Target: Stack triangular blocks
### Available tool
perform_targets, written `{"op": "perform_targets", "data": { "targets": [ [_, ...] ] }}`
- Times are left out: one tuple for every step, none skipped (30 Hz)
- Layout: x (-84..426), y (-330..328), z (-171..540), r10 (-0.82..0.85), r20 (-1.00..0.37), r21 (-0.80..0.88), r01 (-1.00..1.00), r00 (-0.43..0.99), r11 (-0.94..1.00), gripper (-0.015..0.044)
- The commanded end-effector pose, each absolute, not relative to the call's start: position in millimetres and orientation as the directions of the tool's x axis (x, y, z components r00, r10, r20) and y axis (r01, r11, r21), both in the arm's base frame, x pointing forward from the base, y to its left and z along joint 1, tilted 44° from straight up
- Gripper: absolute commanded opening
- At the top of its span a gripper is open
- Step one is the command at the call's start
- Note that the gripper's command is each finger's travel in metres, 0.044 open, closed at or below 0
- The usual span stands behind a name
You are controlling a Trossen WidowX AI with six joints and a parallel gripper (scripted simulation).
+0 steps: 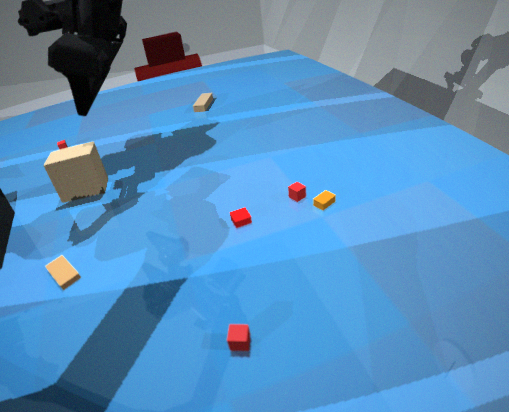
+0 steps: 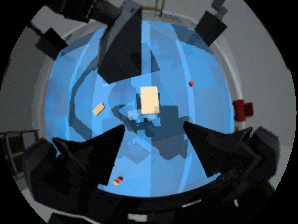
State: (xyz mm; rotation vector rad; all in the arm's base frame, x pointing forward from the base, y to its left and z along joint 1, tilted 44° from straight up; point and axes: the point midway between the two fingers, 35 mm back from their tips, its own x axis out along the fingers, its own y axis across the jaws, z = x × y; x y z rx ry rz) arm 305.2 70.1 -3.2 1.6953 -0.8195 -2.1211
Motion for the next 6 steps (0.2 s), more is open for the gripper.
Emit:
{"op": "perform_targets", "data": {
  "targets": [
    [305.3,69.9,-4.3,-0.563,-0.786,0.602,-0.110,-0.256,-0.791,0.0440],
    [305.3,69.9,-4.3,-0.563,-0.786,0.602,-0.110,-0.256,-0.791,0.0440],
    [305.3,69.9,-4.3,-0.563,-0.786,0.602,-0.110,-0.256,-0.791,0.0440],
    [305.3,69.9,-4.3,-0.563,-0.786,0.602,-0.110,-0.256,-0.791,0.0440],
    [305.3,69.9,-4.3,-0.563,-0.786,0.602,-0.110,-0.256,-0.791,0.0440],
    [305.3,69.9,-4.3,-0.563,-0.786,0.602,-0.110,-0.256,-0.791,0.0440]
  ]
}}
